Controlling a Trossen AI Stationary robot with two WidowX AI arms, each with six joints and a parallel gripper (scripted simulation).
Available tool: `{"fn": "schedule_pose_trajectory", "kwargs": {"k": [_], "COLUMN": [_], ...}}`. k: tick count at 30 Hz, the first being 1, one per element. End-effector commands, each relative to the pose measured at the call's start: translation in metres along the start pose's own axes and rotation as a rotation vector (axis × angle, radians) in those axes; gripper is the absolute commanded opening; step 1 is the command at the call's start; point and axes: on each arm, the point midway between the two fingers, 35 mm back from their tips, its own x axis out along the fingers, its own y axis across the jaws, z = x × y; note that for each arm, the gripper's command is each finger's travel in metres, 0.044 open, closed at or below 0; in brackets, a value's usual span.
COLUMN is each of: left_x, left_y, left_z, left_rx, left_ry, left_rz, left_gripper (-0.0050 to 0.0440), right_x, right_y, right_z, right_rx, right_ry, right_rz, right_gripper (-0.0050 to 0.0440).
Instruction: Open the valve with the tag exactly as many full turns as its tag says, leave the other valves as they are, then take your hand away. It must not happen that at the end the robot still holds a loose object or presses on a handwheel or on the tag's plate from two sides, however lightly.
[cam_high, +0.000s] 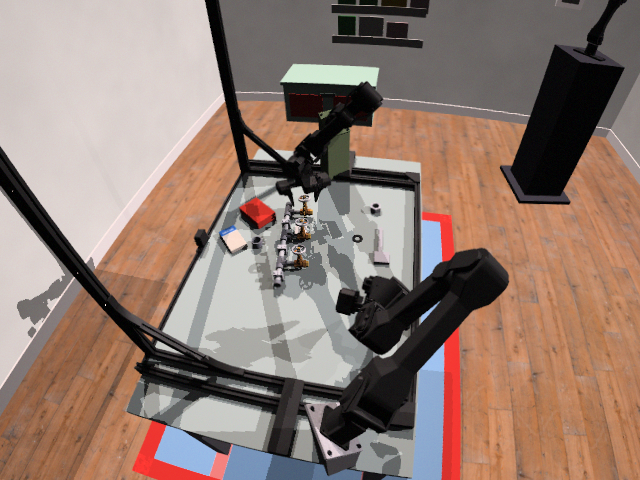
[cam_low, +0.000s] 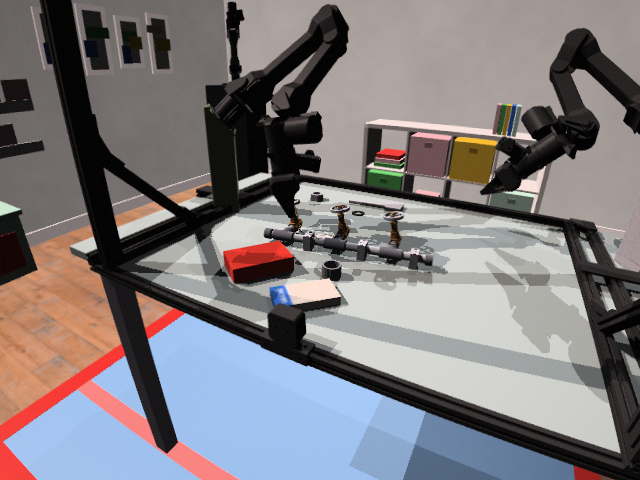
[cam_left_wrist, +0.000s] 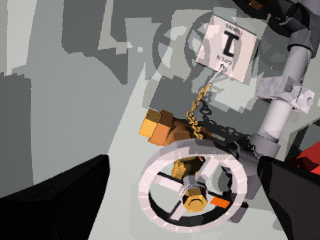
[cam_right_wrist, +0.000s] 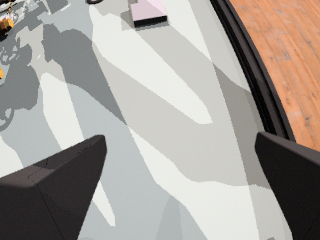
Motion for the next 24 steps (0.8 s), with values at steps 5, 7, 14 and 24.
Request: {"fn": "schedule_pose_trajectory", "kwargs": {"k": [5,7,14,24], "left_x": [-0.019,-0.019,-0.03,-0.035], "left_y": [-0.001,-0.001,0.0,0.0], "left_z": [0.001,0.001,0.001,0.001], "left_rx": [0.507,0.507,0.995,1.351], "left_ry": [-0.005,-0.005,-0.004,-0.004], "left_rz": [0.002,0.002,0.006,0.008], "left_gripper": [0.04,0.04,0.04,0.04], "right_x": [0.0,0.0,0.0,0.0], "right_y": [0.0,0.0,0.0,0.0], "right_z": [0.0,0.0,0.0,0.0], "right_rx": [0.0,0.0,0.0,0.0], "right_ry": [0.0,0.0,0.0,0.0], "right_rz": [0.0,0.0,0.0,0.0], "right_gripper": [0.04,0.04,0.04,0.04]}}
